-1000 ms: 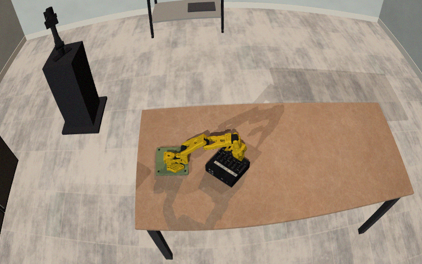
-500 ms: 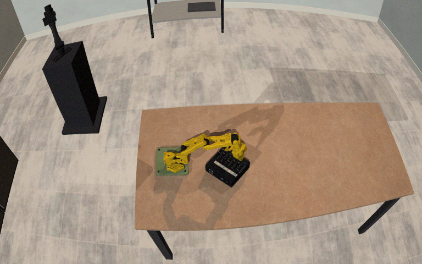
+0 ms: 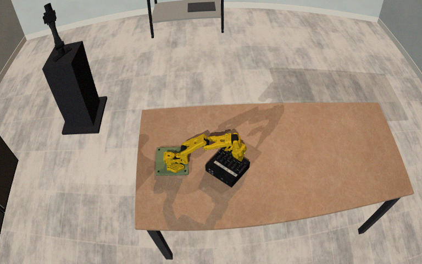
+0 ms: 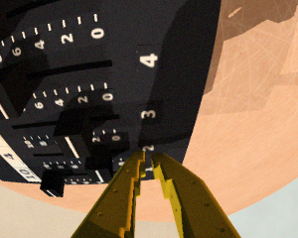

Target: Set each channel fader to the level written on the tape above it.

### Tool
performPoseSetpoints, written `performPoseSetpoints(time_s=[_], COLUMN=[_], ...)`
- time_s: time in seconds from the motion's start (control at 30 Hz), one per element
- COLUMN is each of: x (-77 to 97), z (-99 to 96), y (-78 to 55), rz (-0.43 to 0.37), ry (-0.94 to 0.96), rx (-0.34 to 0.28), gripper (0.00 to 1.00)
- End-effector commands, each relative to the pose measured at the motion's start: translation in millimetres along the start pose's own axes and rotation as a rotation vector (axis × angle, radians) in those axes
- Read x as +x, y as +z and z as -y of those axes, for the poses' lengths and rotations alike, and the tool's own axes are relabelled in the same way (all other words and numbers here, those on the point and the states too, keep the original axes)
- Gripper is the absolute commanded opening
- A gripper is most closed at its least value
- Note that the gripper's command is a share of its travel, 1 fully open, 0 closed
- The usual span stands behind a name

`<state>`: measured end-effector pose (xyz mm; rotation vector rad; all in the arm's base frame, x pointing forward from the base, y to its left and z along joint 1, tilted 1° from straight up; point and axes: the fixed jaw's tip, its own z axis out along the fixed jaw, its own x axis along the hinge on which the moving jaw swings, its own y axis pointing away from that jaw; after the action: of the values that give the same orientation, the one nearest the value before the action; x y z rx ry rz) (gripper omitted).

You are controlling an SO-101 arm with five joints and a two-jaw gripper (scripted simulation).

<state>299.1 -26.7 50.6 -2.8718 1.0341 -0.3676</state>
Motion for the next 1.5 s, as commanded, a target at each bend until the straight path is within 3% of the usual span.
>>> performPoseSetpoints(time_s=[0.0,1.47], x=[-2.7,-3.0], z=[-5.4,-13.6], y=[6.0,5.7], rz=[0.032,0.053], ry=[0.002,0.006], rx=[-0.024,-0.044], gripper=[0.00,0.00])
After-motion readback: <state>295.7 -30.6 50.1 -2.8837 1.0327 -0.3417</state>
